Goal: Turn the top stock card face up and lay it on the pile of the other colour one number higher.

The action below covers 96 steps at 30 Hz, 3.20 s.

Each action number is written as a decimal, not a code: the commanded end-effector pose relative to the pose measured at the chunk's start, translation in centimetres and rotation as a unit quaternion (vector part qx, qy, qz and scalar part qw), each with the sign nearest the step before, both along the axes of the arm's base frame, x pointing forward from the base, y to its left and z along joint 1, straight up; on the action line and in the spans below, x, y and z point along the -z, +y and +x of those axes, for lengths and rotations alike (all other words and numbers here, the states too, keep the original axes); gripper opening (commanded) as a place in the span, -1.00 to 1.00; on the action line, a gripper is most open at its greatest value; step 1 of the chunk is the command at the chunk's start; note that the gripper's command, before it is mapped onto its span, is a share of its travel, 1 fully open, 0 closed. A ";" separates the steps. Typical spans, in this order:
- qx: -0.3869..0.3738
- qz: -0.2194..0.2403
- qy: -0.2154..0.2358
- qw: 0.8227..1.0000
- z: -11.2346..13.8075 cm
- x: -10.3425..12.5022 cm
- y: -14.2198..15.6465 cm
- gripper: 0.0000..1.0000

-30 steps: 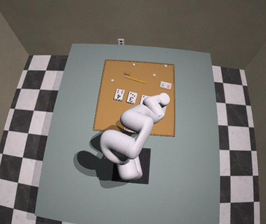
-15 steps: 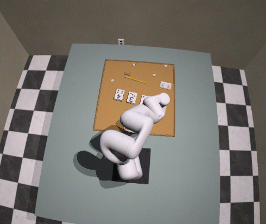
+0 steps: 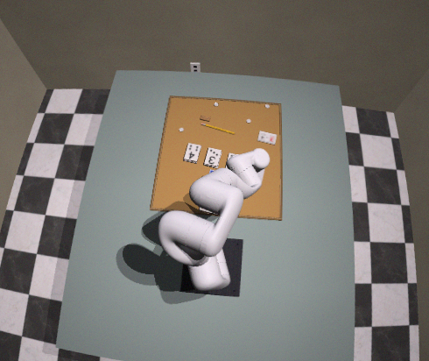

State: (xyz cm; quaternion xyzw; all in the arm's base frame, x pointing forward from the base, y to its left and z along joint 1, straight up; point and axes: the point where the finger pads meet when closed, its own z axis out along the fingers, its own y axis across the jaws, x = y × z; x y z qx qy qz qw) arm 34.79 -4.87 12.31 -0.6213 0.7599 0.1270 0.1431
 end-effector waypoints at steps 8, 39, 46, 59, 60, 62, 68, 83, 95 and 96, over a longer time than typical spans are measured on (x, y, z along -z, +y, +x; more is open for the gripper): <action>0.001 -0.001 -0.002 1.000 1.2 -0.1 4.9 0.48; 0.001 -0.001 -0.002 1.000 3.0 -0.1 13.8 0.48; 0.001 -0.001 -0.002 1.000 3.0 0.0 13.8 0.48; 0.001 -0.001 -0.002 1.000 3.0 1.1 13.8 0.48; 0.001 -0.001 -0.002 1.000 3.0 1.1 13.8 0.48; 0.001 -0.001 -0.002 1.000 3.0 1.2 13.8 0.48; 0.001 -0.001 -0.002 1.000 3.0 1.3 13.8 0.48; 0.000 -0.024 0.003 1.000 3.0 1.3 13.9 0.48; 0.000 -0.092 0.015 0.996 3.0 1.2 14.1 0.48; 0.000 -0.102 0.017 0.995 3.0 1.2 14.2 0.48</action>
